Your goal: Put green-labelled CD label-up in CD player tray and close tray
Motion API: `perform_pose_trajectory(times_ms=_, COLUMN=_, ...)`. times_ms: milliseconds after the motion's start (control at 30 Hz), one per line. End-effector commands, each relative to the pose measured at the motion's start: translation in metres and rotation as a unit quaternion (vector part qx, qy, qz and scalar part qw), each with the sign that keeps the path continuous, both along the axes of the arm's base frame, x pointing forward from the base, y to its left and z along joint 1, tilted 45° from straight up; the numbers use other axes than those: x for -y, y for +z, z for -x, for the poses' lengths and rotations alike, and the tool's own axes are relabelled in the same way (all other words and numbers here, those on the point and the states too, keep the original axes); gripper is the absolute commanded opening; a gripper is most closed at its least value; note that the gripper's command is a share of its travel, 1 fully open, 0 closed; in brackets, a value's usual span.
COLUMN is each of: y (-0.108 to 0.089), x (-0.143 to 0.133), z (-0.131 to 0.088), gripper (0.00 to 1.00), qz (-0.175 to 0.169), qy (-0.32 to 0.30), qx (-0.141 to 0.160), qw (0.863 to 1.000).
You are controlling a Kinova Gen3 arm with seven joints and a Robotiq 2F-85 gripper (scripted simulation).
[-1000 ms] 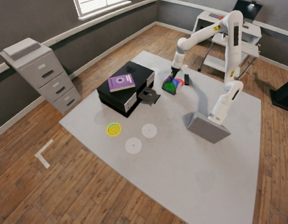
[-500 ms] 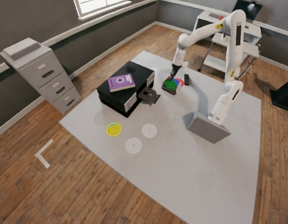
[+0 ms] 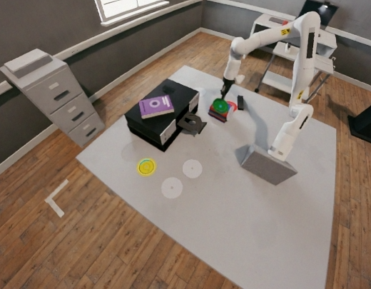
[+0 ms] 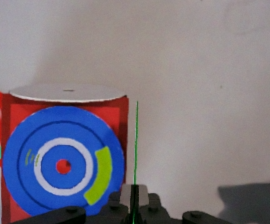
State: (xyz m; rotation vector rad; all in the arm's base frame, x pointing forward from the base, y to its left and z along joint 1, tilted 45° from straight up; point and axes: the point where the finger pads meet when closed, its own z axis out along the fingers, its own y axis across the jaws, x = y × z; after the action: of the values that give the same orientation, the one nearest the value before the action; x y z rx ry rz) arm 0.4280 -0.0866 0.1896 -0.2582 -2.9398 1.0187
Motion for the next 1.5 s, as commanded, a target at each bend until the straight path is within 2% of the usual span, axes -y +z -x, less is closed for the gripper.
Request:
perform_pose_trajectory(times_ms=0, y=0.007, x=-0.009, z=-0.004, gripper=0.11, qz=-0.002, qy=0.004, qx=0.004, qw=1.0)
perform_pose_trajectory(times_ms=567, y=0.032, x=-0.033, z=-0.006, gripper=0.11, qz=-0.002, qy=0.004, qx=0.004, qw=1.0)
perform_pose_trajectory(times_ms=1467, y=0.056, x=-0.057, z=-0.009, gripper=0.11, qz=-0.002, qy=0.004, qx=0.004, qw=1.0)
